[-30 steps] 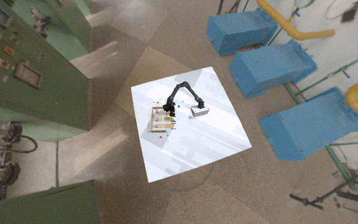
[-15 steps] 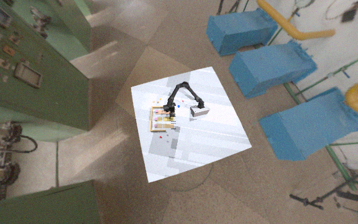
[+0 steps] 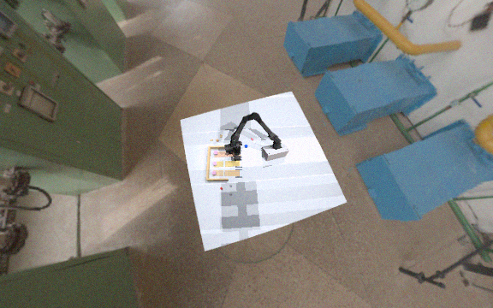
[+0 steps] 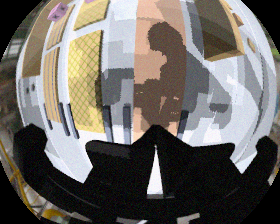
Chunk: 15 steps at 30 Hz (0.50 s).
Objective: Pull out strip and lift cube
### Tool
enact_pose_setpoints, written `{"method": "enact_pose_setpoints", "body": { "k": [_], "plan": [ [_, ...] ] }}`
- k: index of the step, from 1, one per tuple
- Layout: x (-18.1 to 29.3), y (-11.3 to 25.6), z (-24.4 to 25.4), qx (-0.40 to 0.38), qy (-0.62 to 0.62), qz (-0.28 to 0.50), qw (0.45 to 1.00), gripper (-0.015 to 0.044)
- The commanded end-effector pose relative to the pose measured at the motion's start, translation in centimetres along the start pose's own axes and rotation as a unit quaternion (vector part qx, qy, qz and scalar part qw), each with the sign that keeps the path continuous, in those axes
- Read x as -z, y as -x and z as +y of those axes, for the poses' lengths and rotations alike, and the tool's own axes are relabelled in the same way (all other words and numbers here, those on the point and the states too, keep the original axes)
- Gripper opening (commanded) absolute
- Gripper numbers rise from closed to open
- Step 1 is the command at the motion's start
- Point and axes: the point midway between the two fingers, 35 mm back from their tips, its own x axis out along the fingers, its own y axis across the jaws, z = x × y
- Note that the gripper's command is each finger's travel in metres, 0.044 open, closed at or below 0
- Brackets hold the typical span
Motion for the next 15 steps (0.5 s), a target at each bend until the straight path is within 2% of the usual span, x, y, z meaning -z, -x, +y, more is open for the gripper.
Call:
{"method": "enact_pose_setpoints", "body": {
  "k": [1,15],
  "plan": [
    [0.0,-0.09,-0.05,0.002,0.002,0.0,1.0,0.0],
    [-0.05,-0.23,-0.04,0.002,0.002,0.0,1.0,0.0]
  ]
}}
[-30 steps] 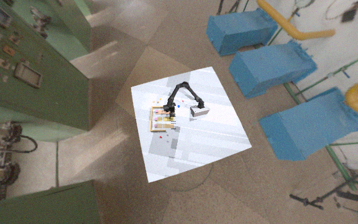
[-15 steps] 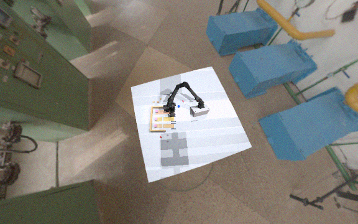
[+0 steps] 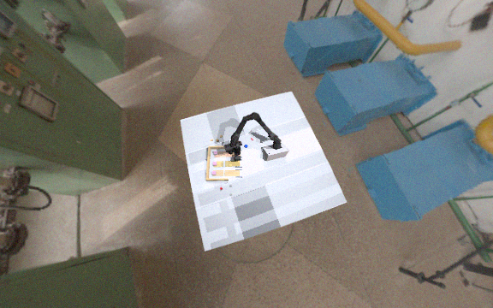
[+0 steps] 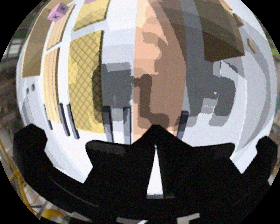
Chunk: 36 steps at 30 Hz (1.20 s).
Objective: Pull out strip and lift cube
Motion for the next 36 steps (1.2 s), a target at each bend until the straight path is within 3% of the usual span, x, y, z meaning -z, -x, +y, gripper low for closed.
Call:
{"method": "enact_pose_setpoints", "body": {
  "k": [1,36],
  "plan": [
    [0.0,-0.2,-0.1,0.002,0.001,0.0,1.0,0.0],
    [1.2,-0.4,0.1,0.002,0.002,0.001,1.0,0.0]
  ]
}}
